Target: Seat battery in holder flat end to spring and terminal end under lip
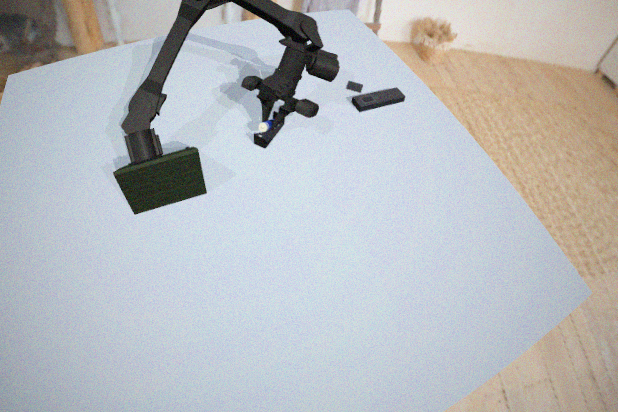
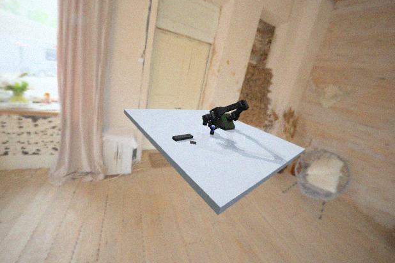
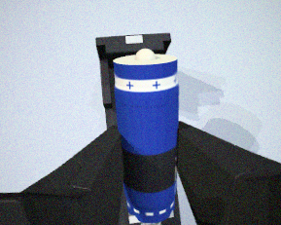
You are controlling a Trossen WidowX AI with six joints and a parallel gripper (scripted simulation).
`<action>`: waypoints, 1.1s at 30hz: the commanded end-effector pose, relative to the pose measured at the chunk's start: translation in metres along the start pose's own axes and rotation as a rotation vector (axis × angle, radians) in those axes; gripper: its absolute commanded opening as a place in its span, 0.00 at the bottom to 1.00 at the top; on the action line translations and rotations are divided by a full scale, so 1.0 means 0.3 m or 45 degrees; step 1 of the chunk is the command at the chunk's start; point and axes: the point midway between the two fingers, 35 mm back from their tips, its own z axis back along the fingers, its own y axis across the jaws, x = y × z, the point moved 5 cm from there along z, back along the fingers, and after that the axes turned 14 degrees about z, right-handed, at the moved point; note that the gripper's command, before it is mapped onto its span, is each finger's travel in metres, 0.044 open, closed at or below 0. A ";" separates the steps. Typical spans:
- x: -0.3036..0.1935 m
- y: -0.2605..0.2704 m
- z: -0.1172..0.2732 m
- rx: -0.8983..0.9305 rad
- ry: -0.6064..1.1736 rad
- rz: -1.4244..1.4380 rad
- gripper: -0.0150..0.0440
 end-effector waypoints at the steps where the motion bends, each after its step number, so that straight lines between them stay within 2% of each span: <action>1: -0.018 0.007 0.013 0.013 0.028 0.009 0.38; 33: -0.027 0.012 0.019 0.010 0.061 0.010 0.38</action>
